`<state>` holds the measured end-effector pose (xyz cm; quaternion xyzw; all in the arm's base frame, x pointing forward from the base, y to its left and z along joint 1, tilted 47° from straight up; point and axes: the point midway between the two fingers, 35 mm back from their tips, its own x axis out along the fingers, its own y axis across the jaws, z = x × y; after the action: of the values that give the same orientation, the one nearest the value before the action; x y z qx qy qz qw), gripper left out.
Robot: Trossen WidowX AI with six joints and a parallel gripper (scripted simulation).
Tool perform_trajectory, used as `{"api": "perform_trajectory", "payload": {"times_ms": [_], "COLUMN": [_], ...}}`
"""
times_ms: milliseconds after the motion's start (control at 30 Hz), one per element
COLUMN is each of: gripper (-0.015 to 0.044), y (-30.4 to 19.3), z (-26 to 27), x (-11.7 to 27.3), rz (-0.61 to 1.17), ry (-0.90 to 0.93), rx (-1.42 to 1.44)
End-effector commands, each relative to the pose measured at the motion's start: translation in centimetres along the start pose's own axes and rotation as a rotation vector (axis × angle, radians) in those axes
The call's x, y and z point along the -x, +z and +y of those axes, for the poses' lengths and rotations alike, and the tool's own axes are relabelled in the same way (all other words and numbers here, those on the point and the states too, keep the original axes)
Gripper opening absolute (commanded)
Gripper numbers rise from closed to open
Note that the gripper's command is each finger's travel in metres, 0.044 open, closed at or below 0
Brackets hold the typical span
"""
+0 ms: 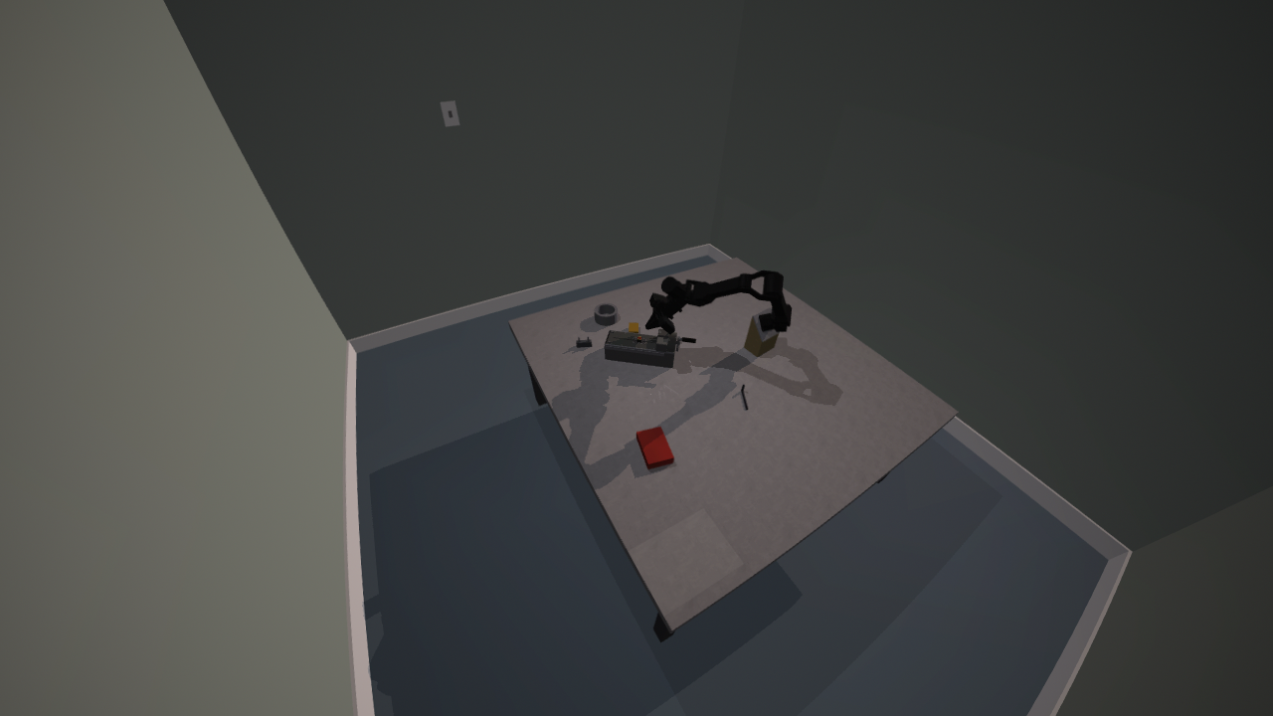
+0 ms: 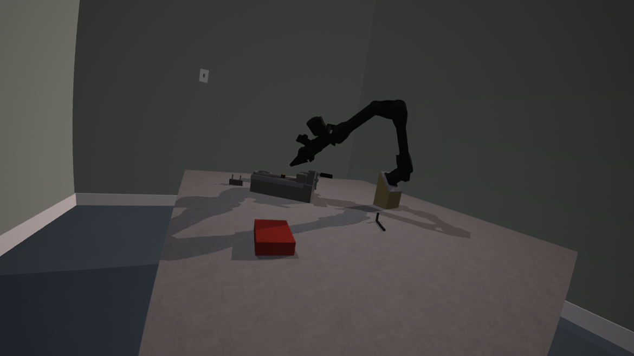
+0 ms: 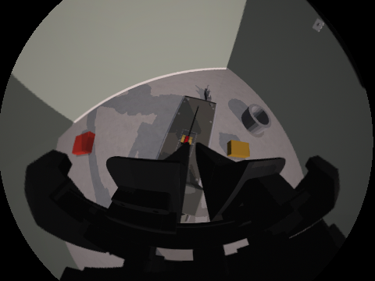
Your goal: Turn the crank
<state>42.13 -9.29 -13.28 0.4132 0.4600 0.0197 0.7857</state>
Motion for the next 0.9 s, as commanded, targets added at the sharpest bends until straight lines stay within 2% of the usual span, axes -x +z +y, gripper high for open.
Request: {"api": "perform_trajectory", "payload": {"times_ms": [0, 533, 867], "gripper": [0.0, 0.0, 0.0263], "y": [0.0, 0.0, 0.0], "z": [0.0, 0.01, 0.01], "x": [0.0, 0.0, 0.0], "rz": [0.0, 0.0, 0.0], "ry": [0.0, 0.001, 0.001], "rx": [0.0, 0.0, 0.0]}}
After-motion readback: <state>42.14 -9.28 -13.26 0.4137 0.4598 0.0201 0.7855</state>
